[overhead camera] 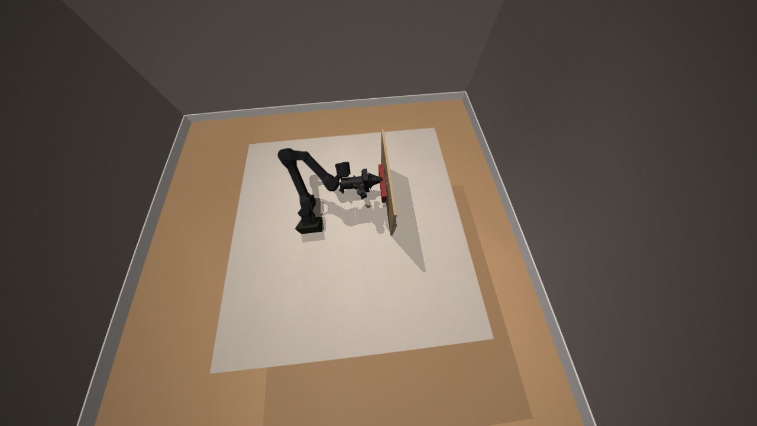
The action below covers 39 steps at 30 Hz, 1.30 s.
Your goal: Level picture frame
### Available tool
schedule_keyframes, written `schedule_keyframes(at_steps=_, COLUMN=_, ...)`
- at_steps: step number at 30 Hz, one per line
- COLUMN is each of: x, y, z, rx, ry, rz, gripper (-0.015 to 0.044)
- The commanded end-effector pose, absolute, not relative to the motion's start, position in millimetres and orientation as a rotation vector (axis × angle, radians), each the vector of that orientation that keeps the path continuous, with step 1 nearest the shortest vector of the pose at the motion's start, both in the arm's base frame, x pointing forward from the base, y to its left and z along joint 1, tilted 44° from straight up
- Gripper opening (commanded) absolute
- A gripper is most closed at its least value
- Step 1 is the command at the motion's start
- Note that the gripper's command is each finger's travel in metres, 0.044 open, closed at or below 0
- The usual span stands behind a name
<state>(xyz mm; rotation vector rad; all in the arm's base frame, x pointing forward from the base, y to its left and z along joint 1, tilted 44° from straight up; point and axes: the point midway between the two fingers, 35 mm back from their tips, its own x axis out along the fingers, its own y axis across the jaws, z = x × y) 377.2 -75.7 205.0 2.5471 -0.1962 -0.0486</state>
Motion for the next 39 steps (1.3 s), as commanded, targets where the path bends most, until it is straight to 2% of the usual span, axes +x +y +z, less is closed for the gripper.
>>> schedule_keyframes(at_steps=1, x=377.8, y=-75.5, z=204.2, rx=2.543, ry=-0.193, rz=-0.051, gripper=0.0000)
schedule_keyframes(at_steps=39, x=376.1, y=-83.4, z=210.2, rx=2.543, ry=-0.193, rz=-0.051, gripper=0.0000)
